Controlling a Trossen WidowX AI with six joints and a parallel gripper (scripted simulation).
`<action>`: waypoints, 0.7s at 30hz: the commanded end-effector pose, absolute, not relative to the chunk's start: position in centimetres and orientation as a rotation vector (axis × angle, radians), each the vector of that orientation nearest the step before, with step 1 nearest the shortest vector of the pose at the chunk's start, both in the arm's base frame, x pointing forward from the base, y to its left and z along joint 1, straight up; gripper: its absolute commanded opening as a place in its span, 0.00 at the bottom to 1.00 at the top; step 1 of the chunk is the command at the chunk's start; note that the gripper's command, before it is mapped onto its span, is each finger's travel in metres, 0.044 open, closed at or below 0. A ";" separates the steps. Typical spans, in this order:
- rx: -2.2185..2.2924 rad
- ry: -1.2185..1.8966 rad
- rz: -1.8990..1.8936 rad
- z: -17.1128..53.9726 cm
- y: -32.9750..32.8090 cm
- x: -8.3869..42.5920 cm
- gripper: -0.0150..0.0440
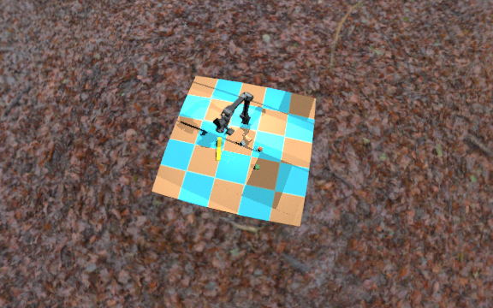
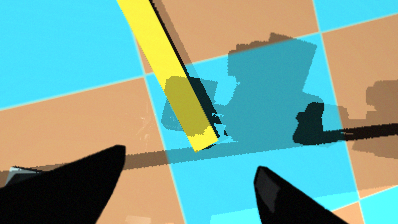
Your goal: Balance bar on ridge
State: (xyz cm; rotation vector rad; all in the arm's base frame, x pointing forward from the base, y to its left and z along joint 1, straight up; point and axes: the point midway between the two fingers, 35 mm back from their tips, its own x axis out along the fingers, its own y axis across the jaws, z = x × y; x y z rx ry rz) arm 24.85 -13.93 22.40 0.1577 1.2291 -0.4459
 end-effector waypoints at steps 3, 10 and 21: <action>0.092 1.303 -0.349 20.7 -14.5 26.3 0.79; 0.014 1.382 -0.230 18.6 -15.2 27.6 0.79; -0.097 1.485 -0.024 15.0 -16.2 29.3 0.79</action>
